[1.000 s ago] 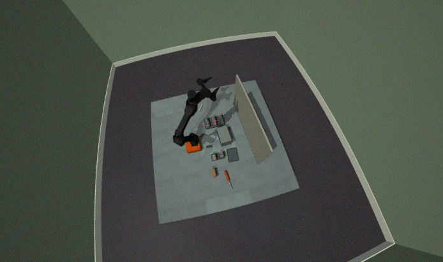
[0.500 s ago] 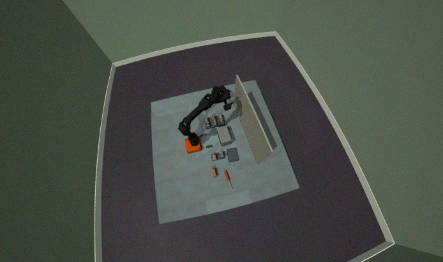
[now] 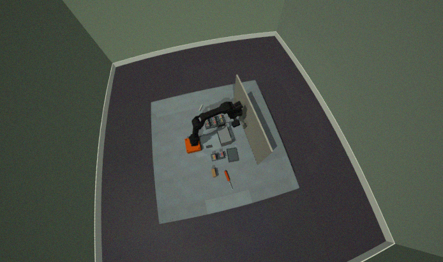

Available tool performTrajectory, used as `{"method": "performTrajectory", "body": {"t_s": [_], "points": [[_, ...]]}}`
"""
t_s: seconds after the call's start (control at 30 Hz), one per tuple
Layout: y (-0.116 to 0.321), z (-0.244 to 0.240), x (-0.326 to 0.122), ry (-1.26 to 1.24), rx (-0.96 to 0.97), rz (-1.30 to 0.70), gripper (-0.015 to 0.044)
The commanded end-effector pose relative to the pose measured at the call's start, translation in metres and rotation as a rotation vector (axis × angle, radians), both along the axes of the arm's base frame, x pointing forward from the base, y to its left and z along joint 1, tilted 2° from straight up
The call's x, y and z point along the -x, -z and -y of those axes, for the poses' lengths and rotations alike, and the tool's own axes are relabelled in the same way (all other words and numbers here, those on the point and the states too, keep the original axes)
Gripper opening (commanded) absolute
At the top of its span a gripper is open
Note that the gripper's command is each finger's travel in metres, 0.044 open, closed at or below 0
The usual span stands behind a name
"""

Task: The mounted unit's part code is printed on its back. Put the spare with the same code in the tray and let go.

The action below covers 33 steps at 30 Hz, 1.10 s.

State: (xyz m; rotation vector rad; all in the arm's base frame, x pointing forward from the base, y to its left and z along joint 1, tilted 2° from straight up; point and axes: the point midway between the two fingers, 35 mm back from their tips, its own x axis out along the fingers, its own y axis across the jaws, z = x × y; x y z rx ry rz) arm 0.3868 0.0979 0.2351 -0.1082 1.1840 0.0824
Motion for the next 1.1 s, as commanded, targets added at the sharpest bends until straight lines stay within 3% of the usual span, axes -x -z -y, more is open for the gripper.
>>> {"method": "performTrajectory", "body": {"t_s": [0.0,0.77,1.07], "points": [[0.038,0.047,0.018,-0.027,0.041,-0.326,0.0440],[0.038,0.044,0.019,-0.045,0.045,-0.328,0.0440],[0.073,-0.075,0.084,-0.851,0.196,-0.312,0.0440]]}}
